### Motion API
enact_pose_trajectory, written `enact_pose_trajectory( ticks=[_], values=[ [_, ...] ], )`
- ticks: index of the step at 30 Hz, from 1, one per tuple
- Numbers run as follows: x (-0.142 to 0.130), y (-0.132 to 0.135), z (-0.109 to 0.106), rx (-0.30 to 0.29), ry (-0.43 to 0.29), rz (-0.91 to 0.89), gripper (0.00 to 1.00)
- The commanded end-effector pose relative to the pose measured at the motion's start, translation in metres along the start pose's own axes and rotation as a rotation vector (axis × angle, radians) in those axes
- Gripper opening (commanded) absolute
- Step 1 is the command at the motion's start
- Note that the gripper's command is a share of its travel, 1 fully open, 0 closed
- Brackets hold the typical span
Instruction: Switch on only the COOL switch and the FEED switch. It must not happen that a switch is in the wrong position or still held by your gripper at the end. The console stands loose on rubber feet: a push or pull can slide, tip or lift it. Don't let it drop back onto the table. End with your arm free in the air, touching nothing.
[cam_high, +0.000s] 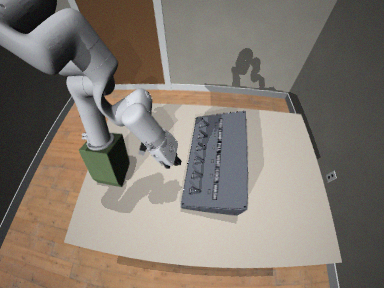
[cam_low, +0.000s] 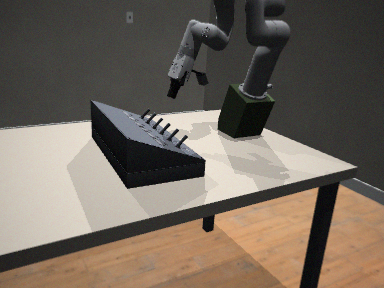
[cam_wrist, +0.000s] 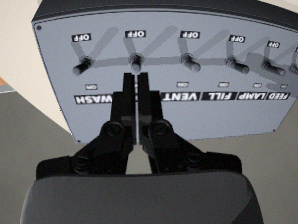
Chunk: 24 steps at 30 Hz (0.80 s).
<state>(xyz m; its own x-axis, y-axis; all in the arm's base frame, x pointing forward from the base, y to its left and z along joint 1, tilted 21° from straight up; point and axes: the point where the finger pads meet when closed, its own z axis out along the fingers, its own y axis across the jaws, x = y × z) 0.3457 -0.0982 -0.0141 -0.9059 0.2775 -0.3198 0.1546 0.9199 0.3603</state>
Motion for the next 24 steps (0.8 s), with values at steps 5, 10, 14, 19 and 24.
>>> enact_pose_trajectory(
  ticks=[5,10,14,19,24],
  values=[
    [-0.002,-0.001,0.021,0.003,-0.005,0.000,0.00],
    [-0.002,-0.001,0.040,0.003,-0.005,0.000,0.00],
    [-0.002,-0.001,0.057,0.003,-0.005,0.000,0.00],
    [-0.002,-0.001,0.068,0.003,-0.005,0.000,0.00],
    [-0.003,-0.001,0.083,0.003,-0.005,0.000,0.00]
  ],
)
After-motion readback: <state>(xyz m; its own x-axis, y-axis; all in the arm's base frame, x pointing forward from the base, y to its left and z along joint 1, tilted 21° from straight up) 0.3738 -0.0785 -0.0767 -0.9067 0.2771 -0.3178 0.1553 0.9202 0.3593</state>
